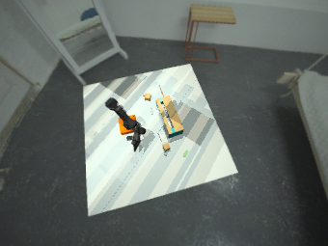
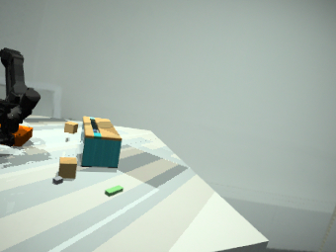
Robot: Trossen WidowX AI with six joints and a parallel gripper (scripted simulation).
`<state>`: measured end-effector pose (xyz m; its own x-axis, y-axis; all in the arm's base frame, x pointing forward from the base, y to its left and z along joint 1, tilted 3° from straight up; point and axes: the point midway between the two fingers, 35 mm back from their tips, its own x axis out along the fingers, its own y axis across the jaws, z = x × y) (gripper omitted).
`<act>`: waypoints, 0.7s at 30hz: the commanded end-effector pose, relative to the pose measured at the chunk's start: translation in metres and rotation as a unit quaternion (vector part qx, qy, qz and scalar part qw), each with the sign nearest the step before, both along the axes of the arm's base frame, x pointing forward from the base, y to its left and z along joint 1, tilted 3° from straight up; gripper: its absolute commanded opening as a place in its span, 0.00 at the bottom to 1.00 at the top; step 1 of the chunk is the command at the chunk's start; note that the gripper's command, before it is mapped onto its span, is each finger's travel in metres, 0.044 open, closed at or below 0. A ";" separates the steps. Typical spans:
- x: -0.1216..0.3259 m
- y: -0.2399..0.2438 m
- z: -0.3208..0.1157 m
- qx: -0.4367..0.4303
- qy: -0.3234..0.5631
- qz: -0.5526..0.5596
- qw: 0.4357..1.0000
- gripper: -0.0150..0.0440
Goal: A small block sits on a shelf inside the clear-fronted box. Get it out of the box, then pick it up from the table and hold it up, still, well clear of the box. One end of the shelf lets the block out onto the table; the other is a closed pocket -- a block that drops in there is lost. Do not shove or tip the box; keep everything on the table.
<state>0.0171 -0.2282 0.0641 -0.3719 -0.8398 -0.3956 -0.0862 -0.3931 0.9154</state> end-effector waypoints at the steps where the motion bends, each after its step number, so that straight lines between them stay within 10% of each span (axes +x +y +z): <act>1: 0.002 -0.001 0.000 0.005 0.007 0.007 1.000 0.93; 7: 0.079 -0.010 0.016 0.137 0.234 0.249 0.930 0.93; 21: 0.211 0.040 0.047 0.192 0.615 0.603 0.471 0.93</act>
<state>0.1724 -0.2200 0.0965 0.0282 -0.7792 -0.6261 0.9757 -0.1146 0.1866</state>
